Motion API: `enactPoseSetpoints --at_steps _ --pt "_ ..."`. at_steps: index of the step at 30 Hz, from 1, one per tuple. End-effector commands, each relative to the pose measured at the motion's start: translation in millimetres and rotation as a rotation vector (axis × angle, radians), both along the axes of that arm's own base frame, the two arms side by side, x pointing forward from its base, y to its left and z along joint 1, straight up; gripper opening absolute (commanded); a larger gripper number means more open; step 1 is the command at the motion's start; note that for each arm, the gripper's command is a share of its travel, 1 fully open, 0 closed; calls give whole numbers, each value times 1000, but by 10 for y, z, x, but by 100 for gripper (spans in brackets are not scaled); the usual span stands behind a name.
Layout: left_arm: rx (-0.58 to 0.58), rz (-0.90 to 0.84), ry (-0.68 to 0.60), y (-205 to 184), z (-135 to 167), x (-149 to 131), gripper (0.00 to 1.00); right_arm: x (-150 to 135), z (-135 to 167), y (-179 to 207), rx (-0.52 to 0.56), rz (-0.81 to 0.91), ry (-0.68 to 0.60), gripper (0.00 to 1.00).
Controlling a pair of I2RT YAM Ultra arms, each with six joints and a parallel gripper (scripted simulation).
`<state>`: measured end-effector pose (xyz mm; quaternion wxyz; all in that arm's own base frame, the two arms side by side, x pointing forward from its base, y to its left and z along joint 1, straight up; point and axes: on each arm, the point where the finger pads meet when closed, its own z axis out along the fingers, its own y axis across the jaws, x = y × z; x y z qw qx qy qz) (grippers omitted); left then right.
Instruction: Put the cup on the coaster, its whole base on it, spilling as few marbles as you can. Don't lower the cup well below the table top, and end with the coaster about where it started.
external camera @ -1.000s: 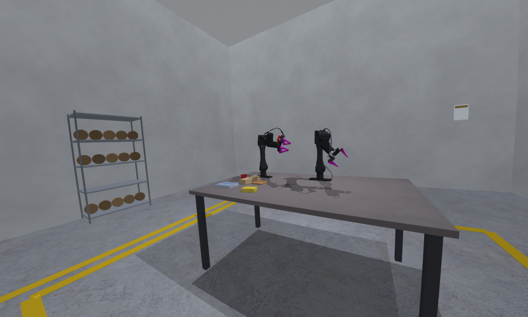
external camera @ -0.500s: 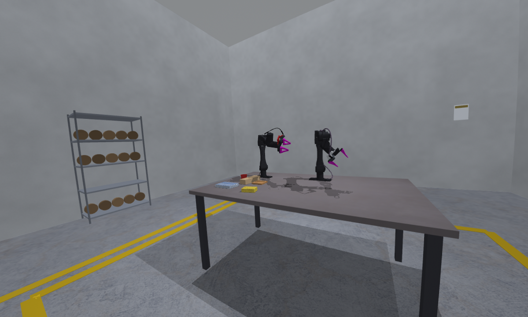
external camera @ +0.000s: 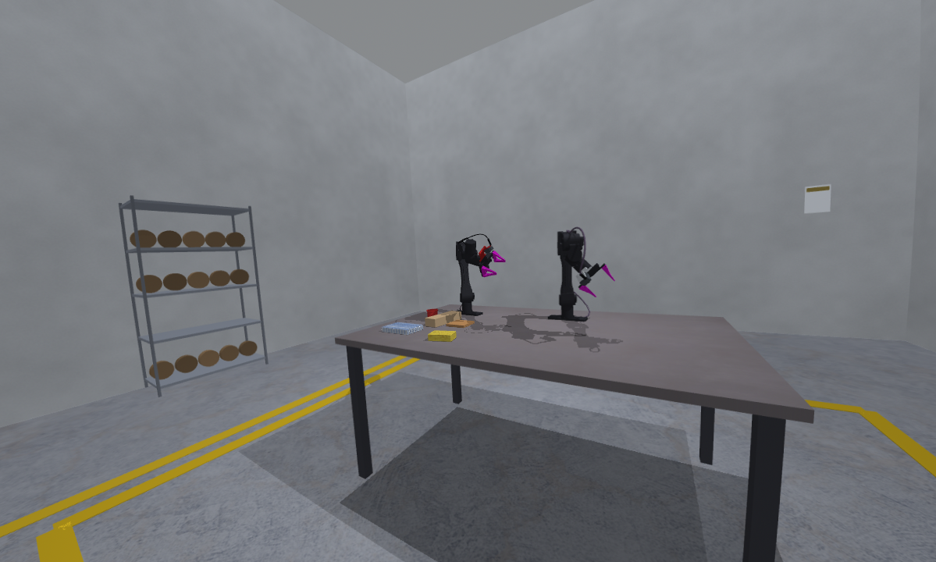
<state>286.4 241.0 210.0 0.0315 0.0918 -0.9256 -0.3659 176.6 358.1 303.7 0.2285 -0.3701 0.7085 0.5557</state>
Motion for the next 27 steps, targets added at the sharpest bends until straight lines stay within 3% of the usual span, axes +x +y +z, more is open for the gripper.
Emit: enactPoseSetpoints --at_steps 1,5,14,16,19,27 --pt "6 -28 -122 -127 17 244 100 93 -111 -232 -55 -128 27 100" --pt "-41 -162 -316 -694 -28 828 100 109 -293 -683 -102 -278 40 100" --pt "-200 -413 -603 -1987 -1 1523 100 167 -555 -1276 -181 -498 54 100" --pt "-248 -469 -661 -2311 24 1614 100 182 -613 -1410 -199 -549 58 100" --pt "-272 -490 -694 -2444 48 1660 100 188 -648 -1469 -212 -572 62 100" --pt "-516 -723 -878 -3855 203 1663 100 264 -883 -2076 -285 -803 66 100"
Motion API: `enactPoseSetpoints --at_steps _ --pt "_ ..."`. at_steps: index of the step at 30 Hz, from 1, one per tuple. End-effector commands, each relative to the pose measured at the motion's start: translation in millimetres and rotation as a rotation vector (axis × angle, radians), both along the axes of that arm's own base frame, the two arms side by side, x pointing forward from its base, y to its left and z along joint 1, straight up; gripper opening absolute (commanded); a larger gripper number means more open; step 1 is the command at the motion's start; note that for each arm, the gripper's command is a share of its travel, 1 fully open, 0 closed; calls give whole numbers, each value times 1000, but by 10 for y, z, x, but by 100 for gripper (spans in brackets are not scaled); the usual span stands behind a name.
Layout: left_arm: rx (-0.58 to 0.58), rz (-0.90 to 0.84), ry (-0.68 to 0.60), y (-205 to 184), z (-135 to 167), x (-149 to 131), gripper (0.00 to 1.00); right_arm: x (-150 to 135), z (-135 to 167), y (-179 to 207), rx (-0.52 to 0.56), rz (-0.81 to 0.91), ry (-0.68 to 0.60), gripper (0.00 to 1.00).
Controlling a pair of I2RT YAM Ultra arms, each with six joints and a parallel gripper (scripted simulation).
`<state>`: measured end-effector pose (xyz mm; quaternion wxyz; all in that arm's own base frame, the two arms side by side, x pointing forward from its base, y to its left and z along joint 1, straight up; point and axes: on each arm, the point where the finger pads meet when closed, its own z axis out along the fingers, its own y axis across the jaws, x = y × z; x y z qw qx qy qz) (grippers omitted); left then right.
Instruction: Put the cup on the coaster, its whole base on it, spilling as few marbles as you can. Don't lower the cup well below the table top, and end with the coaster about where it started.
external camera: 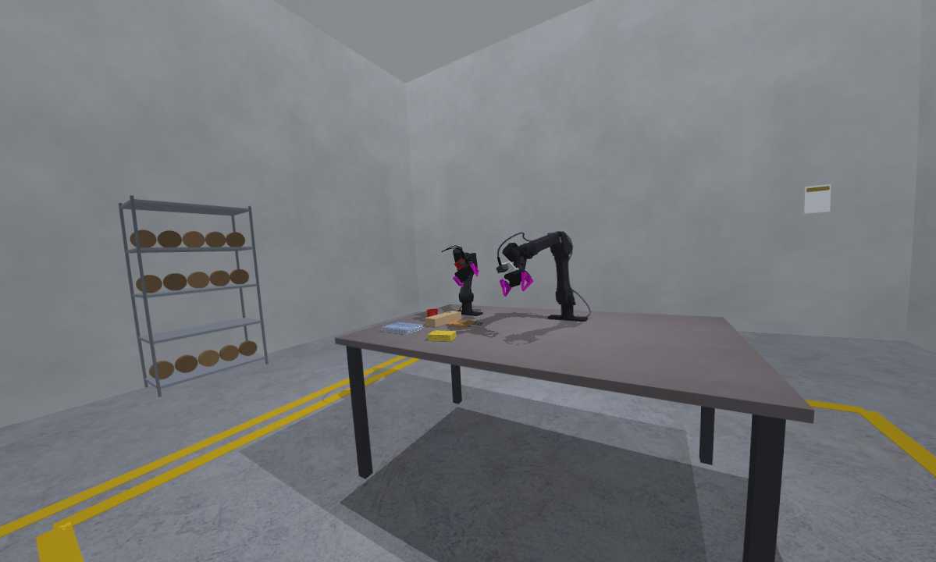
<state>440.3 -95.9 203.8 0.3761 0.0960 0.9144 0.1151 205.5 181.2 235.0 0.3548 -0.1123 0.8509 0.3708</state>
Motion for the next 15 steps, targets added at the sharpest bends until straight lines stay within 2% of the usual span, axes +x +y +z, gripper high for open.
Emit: enactPoseSetpoints --at_steps 1,6,8,9,15 --pt "-163 -108 -176 -645 296 101 100 -15 -229 -381 -70 -123 44 100" --pt "-317 -283 -250 -1468 464 -144 100 48 -379 -775 -120 -280 48 100" --pt "-317 -283 -250 -1468 464 -144 100 48 -379 -775 -120 -280 48 100" --pt "-347 -311 -258 -1609 470 -180 100 54 -402 -827 -127 -298 49 100" --pt "-537 -540 -305 -2509 715 -810 100 200 -560 -1390 -190 -533 33 100"
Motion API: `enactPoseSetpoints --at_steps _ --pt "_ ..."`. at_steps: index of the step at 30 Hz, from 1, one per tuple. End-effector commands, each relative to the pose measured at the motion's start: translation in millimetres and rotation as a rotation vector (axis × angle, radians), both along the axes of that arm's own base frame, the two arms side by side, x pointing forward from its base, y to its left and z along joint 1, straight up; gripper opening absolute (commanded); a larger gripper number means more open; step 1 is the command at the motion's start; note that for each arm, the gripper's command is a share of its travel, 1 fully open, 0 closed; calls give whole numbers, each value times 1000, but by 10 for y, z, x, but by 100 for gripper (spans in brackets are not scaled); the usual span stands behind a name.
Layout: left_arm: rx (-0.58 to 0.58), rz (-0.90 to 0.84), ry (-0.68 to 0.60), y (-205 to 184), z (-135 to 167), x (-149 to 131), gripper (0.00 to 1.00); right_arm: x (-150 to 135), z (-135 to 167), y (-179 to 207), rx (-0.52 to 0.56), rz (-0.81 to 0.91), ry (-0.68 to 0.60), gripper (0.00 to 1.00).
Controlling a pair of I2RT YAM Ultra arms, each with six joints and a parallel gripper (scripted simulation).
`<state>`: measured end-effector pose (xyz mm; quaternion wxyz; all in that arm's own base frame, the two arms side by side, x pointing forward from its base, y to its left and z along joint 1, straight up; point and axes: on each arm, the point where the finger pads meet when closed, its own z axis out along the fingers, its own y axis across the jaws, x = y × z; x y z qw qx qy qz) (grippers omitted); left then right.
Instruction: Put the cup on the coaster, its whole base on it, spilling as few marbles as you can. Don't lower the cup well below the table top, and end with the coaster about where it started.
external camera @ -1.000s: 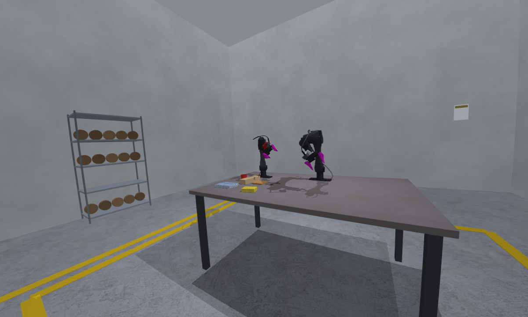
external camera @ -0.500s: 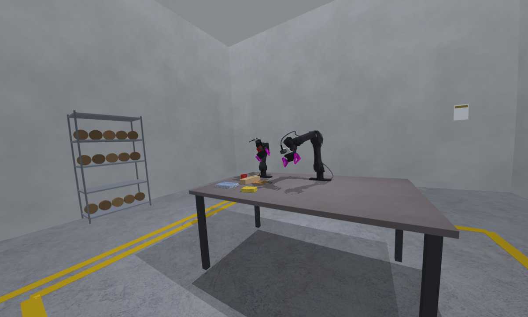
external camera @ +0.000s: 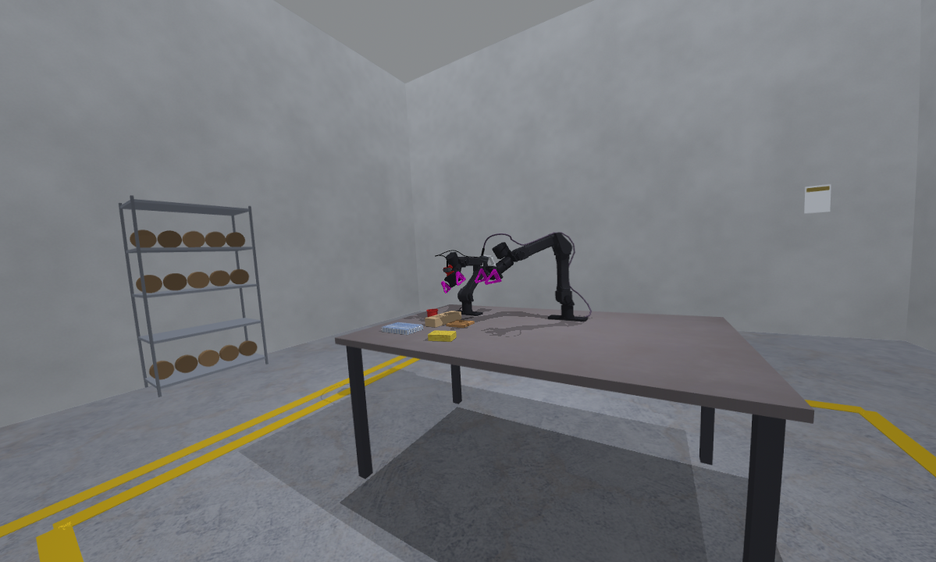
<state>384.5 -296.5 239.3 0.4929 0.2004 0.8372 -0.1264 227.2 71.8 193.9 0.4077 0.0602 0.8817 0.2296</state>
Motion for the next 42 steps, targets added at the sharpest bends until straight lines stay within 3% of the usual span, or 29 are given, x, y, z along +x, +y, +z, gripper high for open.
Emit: enactPoseSetpoints --at_steps 1,8,10,15,18,36,37,42 --pt "-198 -156 -92 -621 397 -359 100 5 -173 -392 -70 -129 10 100" --pt "-383 -402 -107 -1296 661 -1198 100 152 -375 -1030 -138 -394 15 100" --pt "-383 -402 -107 -1296 661 -1198 100 152 -375 -1030 -138 -394 15 100" --pt "-445 -521 -94 -1528 730 -1678 100 169 -520 -1296 -161 -503 39 100" --pt "-438 -546 -79 -1567 685 -1801 100 164 -583 -1359 -165 -529 55 100" --pt "-433 -533 -93 -1553 722 -1761 100 134 -638 -1336 -156 -521 78 100" --pt "-433 -533 -93 -1553 722 -1761 100 107 -667 -1345 -162 -525 94 94" --pt "-433 -533 -93 -1553 722 -1761 100 49 -699 -1322 -99 -570 211 94"
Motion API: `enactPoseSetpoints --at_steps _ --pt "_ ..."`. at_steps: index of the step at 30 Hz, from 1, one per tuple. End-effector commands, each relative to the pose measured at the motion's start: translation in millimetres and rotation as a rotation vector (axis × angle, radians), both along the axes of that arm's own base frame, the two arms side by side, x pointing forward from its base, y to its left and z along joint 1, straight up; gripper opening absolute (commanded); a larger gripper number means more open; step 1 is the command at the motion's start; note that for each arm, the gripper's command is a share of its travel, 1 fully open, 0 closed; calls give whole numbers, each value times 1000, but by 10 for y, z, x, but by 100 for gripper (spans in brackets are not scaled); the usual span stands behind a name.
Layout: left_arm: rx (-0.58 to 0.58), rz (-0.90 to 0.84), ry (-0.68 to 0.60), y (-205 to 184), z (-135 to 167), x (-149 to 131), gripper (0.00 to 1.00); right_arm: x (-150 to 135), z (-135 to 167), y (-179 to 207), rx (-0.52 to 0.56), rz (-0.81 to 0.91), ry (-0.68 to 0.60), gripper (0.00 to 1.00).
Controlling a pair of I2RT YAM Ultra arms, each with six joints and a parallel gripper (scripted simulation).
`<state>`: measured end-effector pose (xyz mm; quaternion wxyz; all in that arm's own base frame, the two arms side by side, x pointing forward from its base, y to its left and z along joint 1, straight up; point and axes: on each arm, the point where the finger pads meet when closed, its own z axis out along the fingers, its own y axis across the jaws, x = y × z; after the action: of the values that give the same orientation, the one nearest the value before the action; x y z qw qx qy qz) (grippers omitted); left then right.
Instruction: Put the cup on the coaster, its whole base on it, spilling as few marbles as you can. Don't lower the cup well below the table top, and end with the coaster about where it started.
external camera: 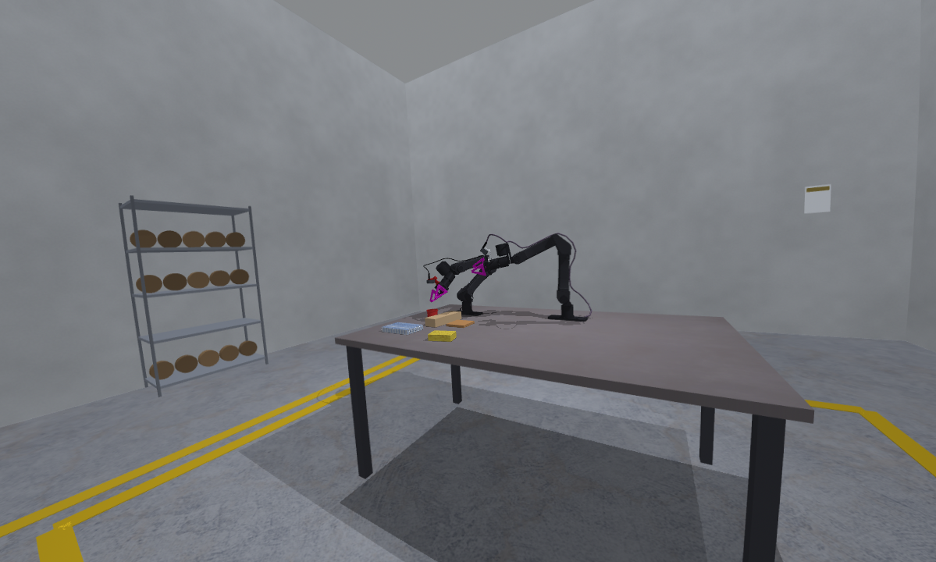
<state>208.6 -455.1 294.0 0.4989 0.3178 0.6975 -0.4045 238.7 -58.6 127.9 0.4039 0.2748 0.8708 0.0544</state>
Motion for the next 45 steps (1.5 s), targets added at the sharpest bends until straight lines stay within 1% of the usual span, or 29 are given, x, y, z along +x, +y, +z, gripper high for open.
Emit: enactPoseSetpoints --at_steps 1,2,3,8,14,17,19,22,25,30,33,37,38,39,41,45 --pt "-43 4 -14 33 175 -1 100 -67 -39 -19 50 -51 77 94" --pt "-43 4 -14 33 175 -1 100 -67 -39 -19 50 -51 77 94" --pt "-43 4 -14 33 175 -1 100 -81 -57 -17 70 -65 107 94" --pt "-43 4 -14 33 175 -1 100 -56 -100 -18 185 -150 310 94" --pt "-43 4 -14 33 175 -1 100 42 -146 -53 270 -242 506 94" --pt "-43 4 -14 33 175 -1 100 95 -178 -70 297 -280 583 94" --pt "-43 4 -14 33 175 -1 100 95 -178 -70 297 -280 583 94" --pt "-43 4 -14 33 175 -1 100 156 -240 -117 296 -331 661 94" --pt "-43 4 -14 33 175 -1 100 93 -319 -109 311 -394 742 94" --pt "-43 4 -14 33 175 -1 100 66 -375 -108 314 -423 789 94" --pt "-43 4 -14 33 175 -1 100 123 -381 -102 318 -403 772 94" --pt "-43 4 -14 33 175 -1 100 124 -371 -102 318 -402 768 94" --pt "-43 4 -14 33 175 -1 100 50 -381 -97 313 -413 781 94" --pt "-43 4 -14 33 175 -1 100 74 -388 -104 312 -412 765 94" --pt "-43 4 -14 33 175 -1 100 37 -466 -94 313 -413 785 94" --pt "-43 4 -14 33 175 -1 100 64 -543 -101 313 -413 780 94"
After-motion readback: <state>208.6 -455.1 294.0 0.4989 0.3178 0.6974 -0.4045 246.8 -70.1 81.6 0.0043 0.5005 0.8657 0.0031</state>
